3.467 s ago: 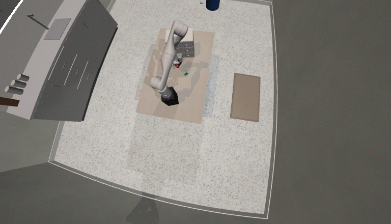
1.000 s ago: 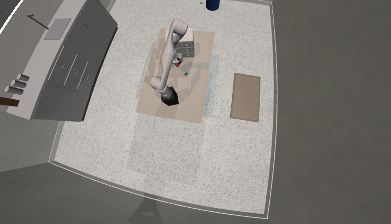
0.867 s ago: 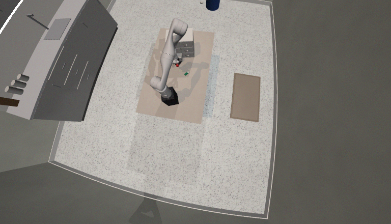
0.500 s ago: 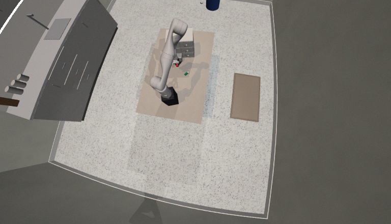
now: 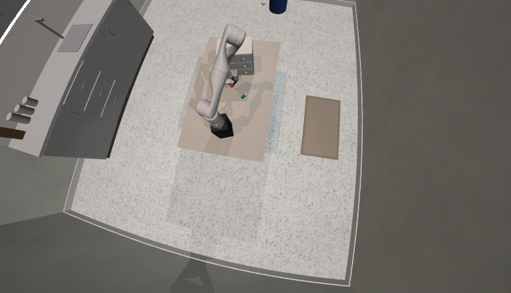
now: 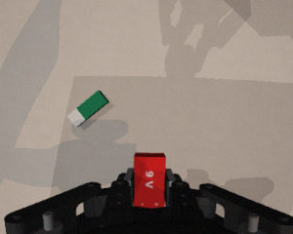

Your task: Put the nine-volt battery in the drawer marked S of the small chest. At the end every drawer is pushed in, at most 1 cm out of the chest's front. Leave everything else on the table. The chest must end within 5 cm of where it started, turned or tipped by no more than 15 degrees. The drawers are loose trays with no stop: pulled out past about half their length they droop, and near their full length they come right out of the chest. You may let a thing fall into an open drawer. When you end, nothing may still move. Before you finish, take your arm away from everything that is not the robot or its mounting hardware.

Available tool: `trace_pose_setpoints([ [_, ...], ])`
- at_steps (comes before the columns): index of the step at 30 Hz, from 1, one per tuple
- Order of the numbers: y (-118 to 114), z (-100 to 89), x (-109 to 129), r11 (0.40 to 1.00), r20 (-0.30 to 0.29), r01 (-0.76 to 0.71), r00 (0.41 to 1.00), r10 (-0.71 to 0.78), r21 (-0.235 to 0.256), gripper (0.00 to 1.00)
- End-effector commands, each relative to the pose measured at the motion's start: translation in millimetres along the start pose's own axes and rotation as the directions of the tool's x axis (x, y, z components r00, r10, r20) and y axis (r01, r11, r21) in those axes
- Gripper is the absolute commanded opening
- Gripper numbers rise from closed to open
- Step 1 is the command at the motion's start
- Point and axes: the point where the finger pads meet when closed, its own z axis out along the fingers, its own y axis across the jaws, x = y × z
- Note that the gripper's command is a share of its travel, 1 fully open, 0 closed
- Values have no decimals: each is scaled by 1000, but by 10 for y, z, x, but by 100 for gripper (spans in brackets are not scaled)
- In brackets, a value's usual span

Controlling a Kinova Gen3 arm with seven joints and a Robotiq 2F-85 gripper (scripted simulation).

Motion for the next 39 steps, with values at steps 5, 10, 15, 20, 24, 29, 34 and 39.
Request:
trace_pose_setpoints([
  [5,1,-4,14,1000,11,-1,1000,1,-2,23],
  [10,-2,-1,24,1000,25,0,1000,0,-1,23],
  [15,-3,0,26,1000,44,0,999,0,-1,23],
  [20,2,-2,20,1000,62,-1,998,1,-2,23],
  [24,-1,1,28,1000,75,0,997,0,-1,23],
  [29,0,2,28,1000,102,0,995,1,-1,23],
  [34,-1,5,33,1000,133,0,991,0,-1,23],
  [39,1,3,31,1000,155,-1,988,1,-2,23],
])
